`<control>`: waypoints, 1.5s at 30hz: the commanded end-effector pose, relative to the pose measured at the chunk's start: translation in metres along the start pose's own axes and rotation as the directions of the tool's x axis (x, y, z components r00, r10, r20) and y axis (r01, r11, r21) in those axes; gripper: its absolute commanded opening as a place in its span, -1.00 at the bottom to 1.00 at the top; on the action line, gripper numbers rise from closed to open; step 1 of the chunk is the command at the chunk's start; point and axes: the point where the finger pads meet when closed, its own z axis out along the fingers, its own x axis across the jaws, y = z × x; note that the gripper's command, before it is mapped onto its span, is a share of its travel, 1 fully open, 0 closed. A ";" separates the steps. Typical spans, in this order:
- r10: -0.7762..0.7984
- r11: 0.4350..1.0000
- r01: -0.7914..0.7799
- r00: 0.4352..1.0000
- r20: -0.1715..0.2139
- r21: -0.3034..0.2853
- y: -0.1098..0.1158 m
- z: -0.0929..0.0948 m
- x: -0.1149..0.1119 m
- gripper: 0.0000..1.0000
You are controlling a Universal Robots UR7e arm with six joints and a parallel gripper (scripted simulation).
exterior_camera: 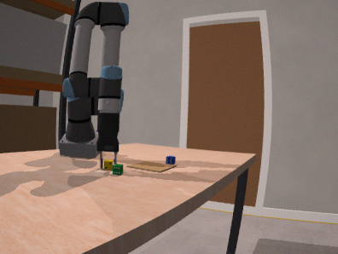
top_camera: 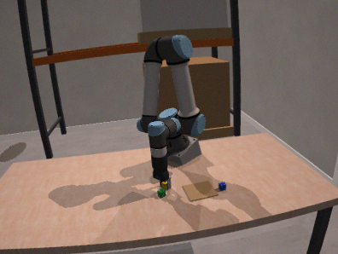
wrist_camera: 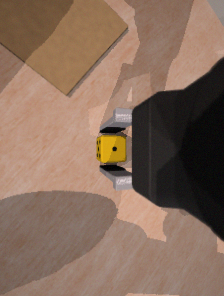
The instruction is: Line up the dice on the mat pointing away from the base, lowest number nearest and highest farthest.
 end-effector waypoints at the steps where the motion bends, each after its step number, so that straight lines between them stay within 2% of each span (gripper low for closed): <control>1: 0.000 1.000 0.000 1.000 0.000 -0.001 0.000 0.000 0.000 0.74; 19: 0.000 1.000 0.000 1.000 0.000 -0.001 0.000 0.000 0.000 0.74; 20: 0.000 1.000 0.000 1.000 0.000 -0.001 0.000 0.000 0.000 0.14; 45: 0.000 1.000 0.000 1.000 0.000 -0.001 0.000 0.000 0.000 0.14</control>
